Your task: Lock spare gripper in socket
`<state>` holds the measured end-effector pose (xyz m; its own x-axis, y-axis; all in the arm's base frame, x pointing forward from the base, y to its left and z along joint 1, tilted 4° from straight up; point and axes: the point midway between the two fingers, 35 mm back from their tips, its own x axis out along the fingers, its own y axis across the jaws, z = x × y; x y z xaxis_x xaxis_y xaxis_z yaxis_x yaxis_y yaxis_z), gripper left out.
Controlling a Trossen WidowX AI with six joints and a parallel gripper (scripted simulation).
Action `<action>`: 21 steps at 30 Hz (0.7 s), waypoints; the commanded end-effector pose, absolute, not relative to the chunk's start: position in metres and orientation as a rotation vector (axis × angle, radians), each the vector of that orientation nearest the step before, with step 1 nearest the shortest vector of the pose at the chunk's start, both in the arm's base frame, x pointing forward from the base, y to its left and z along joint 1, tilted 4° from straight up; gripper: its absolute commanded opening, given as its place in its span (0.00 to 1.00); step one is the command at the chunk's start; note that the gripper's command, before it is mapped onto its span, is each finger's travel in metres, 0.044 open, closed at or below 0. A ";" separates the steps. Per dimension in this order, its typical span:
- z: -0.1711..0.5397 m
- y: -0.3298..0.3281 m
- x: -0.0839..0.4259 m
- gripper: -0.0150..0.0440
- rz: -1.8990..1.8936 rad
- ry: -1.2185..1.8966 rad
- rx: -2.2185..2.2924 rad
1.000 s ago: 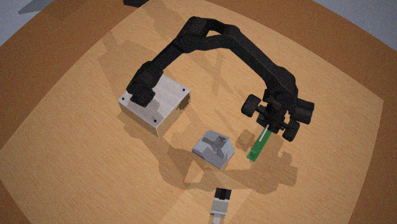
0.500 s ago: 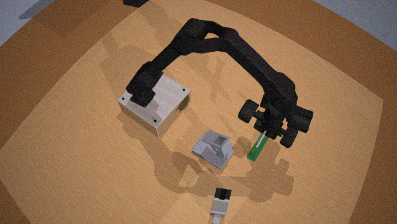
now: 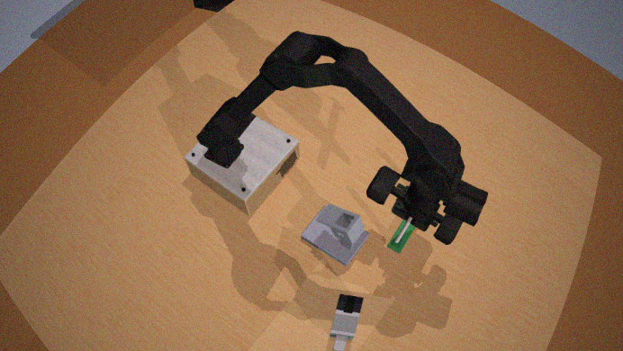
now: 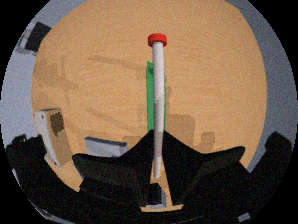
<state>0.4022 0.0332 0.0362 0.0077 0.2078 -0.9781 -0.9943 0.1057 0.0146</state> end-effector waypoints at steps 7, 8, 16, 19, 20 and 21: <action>0.024 0.034 0.402 0.25 1.232 1.104 -0.982; 0.023 0.034 0.402 0.25 1.231 1.103 -0.983; 0.011 0.035 0.403 0.25 1.221 1.092 -0.988; 0.007 0.035 0.403 0.25 1.218 1.089 -0.989; 0.006 0.035 0.403 0.25 1.217 1.088 -0.989; 0.004 0.035 0.403 0.25 1.216 1.087 -0.990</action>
